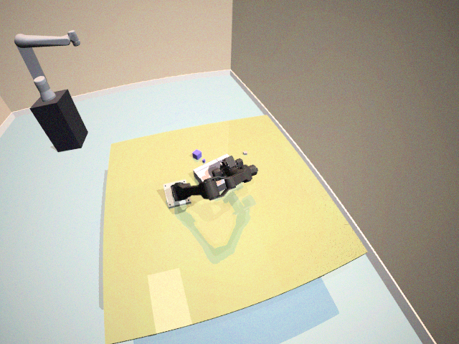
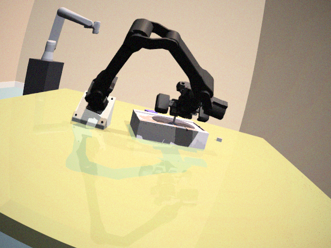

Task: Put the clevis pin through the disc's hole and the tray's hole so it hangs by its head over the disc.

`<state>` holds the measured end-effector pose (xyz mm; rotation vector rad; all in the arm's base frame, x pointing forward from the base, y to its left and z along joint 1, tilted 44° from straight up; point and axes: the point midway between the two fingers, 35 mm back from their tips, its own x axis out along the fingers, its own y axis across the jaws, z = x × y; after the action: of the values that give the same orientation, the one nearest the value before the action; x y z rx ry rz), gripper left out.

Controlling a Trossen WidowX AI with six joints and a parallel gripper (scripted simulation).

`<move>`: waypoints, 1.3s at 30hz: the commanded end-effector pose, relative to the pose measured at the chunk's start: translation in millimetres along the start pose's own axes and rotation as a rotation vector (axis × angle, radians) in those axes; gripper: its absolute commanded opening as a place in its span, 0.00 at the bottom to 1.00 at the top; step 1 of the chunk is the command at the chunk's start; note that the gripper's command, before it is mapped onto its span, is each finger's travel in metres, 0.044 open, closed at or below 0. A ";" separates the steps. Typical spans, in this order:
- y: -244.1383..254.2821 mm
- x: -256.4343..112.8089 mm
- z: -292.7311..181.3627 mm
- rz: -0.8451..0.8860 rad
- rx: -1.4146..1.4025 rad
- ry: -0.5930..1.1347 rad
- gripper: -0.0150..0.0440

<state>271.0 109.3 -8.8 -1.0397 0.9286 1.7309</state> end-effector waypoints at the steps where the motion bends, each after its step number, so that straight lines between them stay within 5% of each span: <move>1: -2.8 0.6 -0.1 -0.001 0.005 -0.001 0.25; 39: -14.2 1.5 0.4 -0.002 0.004 -0.001 0.25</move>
<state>281.5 113.8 -11.2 -1.0401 0.9283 1.7304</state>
